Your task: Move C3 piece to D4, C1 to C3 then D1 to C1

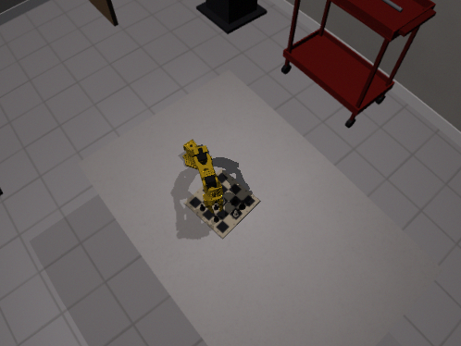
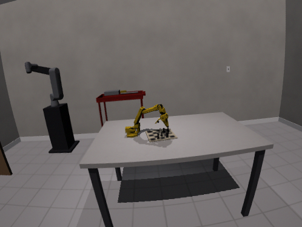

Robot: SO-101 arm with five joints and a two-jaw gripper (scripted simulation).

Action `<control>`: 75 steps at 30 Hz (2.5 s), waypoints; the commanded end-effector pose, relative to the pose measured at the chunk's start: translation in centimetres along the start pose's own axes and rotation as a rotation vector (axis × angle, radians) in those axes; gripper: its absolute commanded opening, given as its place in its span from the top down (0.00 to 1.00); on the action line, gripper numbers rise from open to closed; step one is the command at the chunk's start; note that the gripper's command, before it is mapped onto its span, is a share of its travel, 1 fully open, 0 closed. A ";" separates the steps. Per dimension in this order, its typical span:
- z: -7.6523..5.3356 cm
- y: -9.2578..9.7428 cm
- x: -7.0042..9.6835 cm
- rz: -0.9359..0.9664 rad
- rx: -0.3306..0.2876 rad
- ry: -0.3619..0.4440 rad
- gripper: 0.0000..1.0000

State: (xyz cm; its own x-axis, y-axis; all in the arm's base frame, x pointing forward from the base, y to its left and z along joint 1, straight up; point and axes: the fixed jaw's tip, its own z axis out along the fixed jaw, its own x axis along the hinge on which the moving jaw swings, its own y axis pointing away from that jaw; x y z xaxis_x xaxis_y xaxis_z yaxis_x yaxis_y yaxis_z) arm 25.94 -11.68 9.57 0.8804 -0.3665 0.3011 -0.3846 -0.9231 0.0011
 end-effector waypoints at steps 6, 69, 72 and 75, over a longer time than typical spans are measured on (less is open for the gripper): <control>0.3 0.4 -0.1 0.007 -0.003 -0.013 0.87; 4.9 0.6 -1.7 0.016 -0.005 -0.013 0.87; 5.1 0.6 -1.8 0.016 -0.005 -0.013 0.87; 5.6 0.6 -1.9 0.016 -0.005 -0.013 0.87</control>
State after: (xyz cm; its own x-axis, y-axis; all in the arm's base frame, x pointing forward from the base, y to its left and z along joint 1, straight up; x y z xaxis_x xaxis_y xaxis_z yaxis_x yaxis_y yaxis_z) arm 25.71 -11.93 3.91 0.8828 -0.3790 0.2776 -0.3948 -0.9188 0.0011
